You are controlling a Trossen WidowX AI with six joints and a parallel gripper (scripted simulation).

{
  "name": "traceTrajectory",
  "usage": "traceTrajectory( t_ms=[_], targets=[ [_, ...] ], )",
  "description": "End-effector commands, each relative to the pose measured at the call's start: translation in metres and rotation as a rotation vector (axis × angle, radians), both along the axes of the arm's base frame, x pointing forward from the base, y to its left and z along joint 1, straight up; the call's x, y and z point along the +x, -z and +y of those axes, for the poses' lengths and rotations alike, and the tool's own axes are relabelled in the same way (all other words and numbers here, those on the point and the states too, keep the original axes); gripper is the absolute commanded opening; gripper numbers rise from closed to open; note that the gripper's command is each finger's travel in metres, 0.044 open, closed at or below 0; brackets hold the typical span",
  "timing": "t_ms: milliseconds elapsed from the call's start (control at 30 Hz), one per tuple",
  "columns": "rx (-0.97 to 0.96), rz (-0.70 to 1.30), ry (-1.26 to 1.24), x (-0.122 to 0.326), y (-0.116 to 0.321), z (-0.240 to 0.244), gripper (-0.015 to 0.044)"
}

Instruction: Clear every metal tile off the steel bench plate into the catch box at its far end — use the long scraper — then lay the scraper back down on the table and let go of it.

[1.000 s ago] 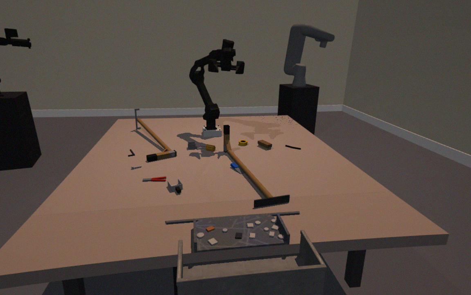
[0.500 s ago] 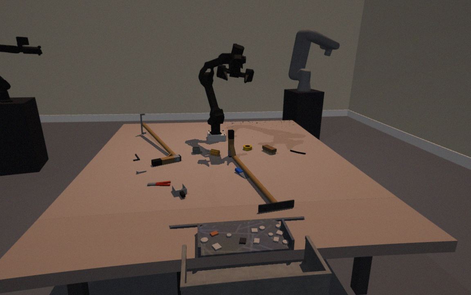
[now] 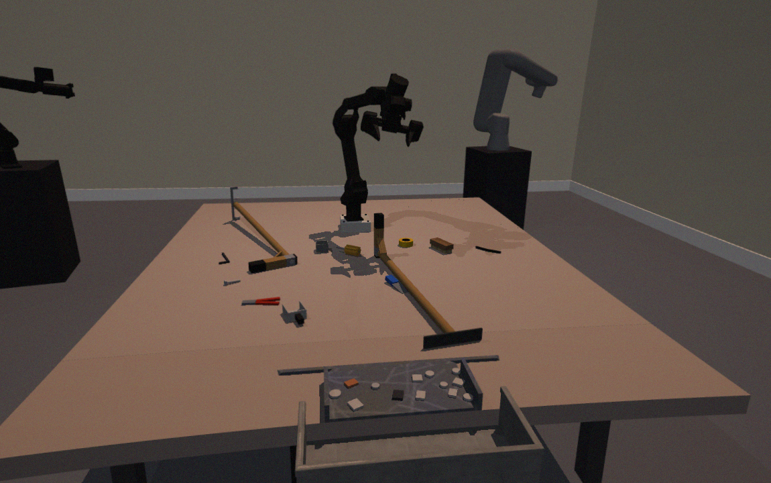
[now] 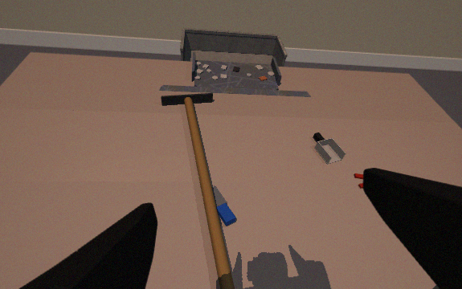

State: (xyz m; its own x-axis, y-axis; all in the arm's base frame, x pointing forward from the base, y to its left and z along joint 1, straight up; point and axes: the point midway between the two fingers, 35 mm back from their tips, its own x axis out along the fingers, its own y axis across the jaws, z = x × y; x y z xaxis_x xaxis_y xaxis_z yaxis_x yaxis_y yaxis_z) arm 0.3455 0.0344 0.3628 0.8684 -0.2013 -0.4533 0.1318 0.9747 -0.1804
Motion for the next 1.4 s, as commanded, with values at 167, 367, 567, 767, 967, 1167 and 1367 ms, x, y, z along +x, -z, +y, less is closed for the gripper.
traceTrajectory(
  t_ms=[167, 367, 567, 767, 967, 1167, 1367],
  targets=[
    [-0.011, 0.073, -0.023, 0.024, 0.011, 0.003, 0.044],
    [-0.015, 0.126, -0.035, 0.04, 0.022, 0.003, 0.044],
    [-0.017, 0.179, -0.047, 0.056, 0.034, 0.003, 0.044],
    [-0.016, 0.232, -0.059, 0.071, 0.047, 0.002, 0.044],
    [-0.014, 0.286, -0.075, 0.086, 0.061, 0.001, 0.044],
    [-0.01, 0.34, -0.094, 0.099, 0.076, 0.001, 0.044],
    [-0.003, 0.393, -0.112, 0.111, 0.092, 0.001, 0.044]
  ],
)
